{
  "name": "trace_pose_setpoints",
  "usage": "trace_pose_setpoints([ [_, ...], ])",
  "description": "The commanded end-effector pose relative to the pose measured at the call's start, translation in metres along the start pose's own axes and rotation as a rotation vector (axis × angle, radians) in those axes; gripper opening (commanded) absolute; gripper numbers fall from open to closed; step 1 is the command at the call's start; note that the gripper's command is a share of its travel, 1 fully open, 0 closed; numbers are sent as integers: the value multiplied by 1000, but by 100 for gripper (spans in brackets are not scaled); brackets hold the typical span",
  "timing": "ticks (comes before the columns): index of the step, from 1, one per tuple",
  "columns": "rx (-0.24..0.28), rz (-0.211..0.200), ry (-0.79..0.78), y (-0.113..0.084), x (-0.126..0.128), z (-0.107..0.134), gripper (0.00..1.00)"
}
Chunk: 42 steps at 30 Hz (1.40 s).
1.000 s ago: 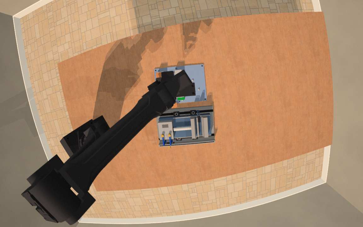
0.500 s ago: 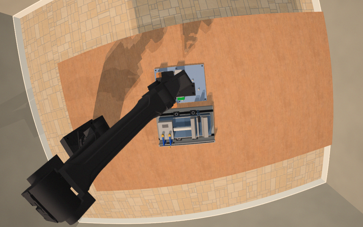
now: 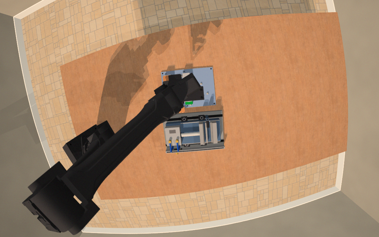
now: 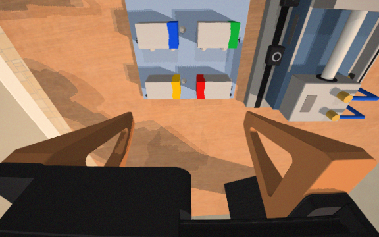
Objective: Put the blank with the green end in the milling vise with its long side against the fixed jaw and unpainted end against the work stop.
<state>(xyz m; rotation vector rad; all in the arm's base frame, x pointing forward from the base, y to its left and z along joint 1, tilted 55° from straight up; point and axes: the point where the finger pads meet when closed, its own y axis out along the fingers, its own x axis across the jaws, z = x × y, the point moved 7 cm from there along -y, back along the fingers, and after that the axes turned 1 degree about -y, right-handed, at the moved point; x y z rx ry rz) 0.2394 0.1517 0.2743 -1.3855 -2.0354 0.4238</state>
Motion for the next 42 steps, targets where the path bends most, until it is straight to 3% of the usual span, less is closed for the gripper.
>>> trace_pose_setpoints([
  [1, -39, -19, -11, -5, 6, -14, 100],
  [14, -39, -19, -10, -5, 6, -14, 100],
  [18, -36, -13, 70, -2, 4, -20, 100],
  [23, -34, -16, 339, 3, -3, -27, 100],
  [27, -33, -17, 419, 4, -5, -29, 100],
  [32, -30, -20, 691, 9, -14, -36, 100],
  [34, -34, -15, 691, 9, -14, -36, 100],
  [37, -28, -22, 883, 13, -20, -41, 100],
  [39, -33, -17, 883, 13, -20, -41, 100],
  [42, -27, -24, 1069, 16, -26, -45, 100],
])
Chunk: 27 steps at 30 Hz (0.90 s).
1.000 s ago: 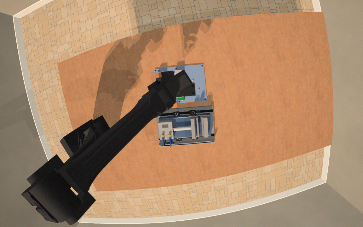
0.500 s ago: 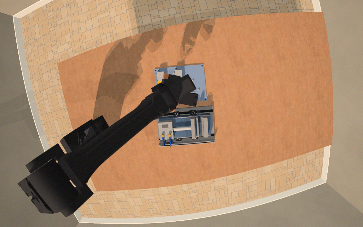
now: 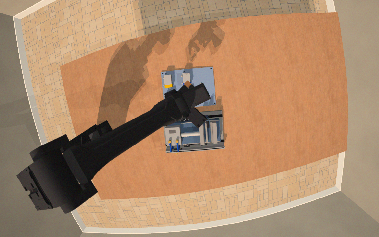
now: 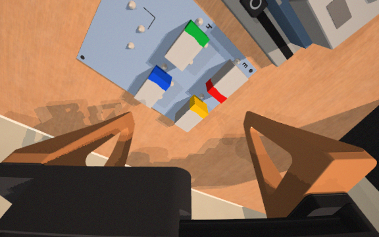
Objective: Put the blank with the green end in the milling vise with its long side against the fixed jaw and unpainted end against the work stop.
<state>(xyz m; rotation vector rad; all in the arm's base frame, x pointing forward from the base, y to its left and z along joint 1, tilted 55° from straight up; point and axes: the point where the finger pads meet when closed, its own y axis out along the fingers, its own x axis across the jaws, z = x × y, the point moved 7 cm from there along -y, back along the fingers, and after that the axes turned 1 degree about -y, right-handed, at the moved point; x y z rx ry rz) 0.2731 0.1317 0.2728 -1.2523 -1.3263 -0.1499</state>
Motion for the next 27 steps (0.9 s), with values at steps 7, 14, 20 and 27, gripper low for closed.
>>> trace_pose_setpoints([
  [7, -24, -39, 459, 2, 16, -24, 100],
  [14, -26, -42, 657, 5, 15, -33, 100],
  [20, -12, -65, 697, 0, 20, -31, 100],
  [27, -12, -65, 698, 0, 20, -31, 0],
])
